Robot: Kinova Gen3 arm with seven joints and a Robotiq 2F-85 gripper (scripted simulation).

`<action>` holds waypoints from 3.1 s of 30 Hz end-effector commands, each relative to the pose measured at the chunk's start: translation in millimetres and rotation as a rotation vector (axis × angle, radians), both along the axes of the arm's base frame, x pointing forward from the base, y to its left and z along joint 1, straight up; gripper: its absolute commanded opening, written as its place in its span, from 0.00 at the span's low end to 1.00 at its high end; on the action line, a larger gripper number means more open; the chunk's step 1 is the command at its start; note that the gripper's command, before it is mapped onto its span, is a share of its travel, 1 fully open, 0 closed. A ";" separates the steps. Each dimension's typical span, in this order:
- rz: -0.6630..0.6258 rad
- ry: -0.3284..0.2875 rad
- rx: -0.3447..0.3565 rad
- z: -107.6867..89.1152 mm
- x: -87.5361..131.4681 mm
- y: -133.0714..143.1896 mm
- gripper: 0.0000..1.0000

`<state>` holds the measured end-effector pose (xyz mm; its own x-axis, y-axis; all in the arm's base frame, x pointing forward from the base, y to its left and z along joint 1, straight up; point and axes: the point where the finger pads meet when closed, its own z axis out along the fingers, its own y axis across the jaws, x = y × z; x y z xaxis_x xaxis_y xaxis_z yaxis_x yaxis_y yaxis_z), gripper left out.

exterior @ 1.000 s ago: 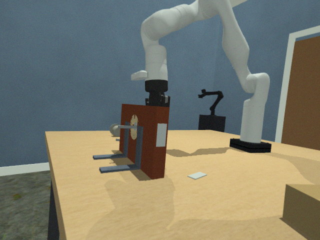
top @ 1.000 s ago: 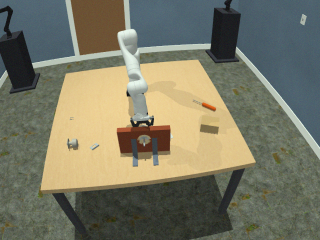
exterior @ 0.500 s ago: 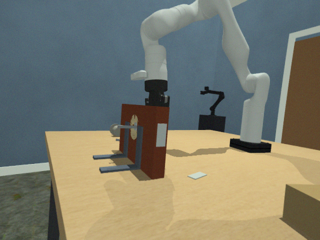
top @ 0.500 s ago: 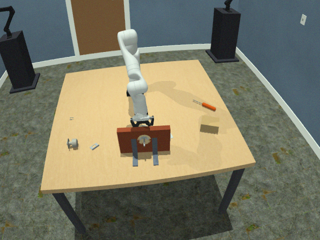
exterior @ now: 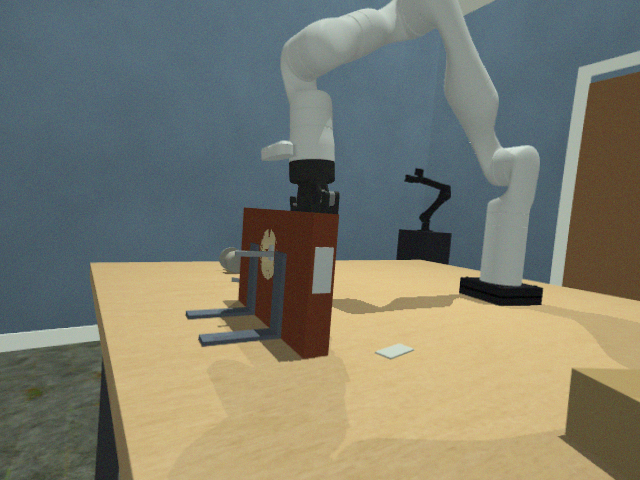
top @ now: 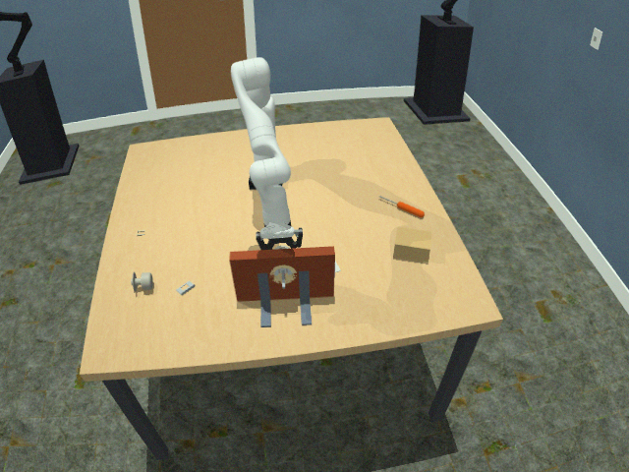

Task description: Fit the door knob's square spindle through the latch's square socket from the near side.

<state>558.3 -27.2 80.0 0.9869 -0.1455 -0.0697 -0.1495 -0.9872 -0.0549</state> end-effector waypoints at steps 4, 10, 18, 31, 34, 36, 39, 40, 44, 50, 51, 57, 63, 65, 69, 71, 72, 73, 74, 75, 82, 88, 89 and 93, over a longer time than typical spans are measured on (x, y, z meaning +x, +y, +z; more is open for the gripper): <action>0.000 -0.003 0.000 1.3 1.3 -0.1 0.63; 0.000 -0.003 0.000 1.3 2.0 -0.2 0.63; 0.000 -0.003 0.000 1.3 2.2 -0.2 0.63; 0.000 -0.003 0.000 1.3 2.8 -0.3 0.63; 0.000 -0.003 0.000 1.3 3.3 -0.4 0.63; 0.000 -0.003 0.000 1.3 3.5 -0.4 0.63; 0.000 -0.003 0.000 1.3 3.6 -0.5 0.63; 0.000 -0.003 0.000 1.3 3.6 -0.5 0.63; 0.000 -0.003 0.000 1.3 3.6 -0.5 0.63; 0.000 -0.003 0.000 1.3 3.6 -0.5 0.63; 0.000 -0.003 0.000 1.3 3.7 -0.5 0.63; 0.000 -0.003 0.000 1.3 4.3 -0.6 0.63; 0.000 -0.003 0.000 1.3 4.8 -0.6 0.63; 0.000 -0.003 0.000 1.3 4.8 -0.6 0.63; 0.000 -0.003 0.000 1.3 4.8 -0.6 0.63; 0.000 -0.003 0.000 1.3 4.8 -0.6 0.63; 0.000 -0.003 0.000 1.3 4.8 -0.6 0.63; 0.000 -0.003 0.000 1.3 4.8 -0.6 0.63; 0.000 -0.003 0.000 1.3 4.8 -0.6 0.63; 0.000 -0.003 0.000 1.3 4.8 -0.6 0.90; 0.000 -0.003 0.000 1.3 4.8 -0.6 0.90; 0.000 -0.003 0.000 1.3 4.8 -0.6 0.90; 0.000 -0.003 0.000 1.3 4.8 -0.6 0.90; 0.000 -0.003 0.000 1.3 4.8 -0.6 0.90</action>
<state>562.5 -27.8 80.1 0.9869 -0.1456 -0.0695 -0.1495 -0.9872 -0.0549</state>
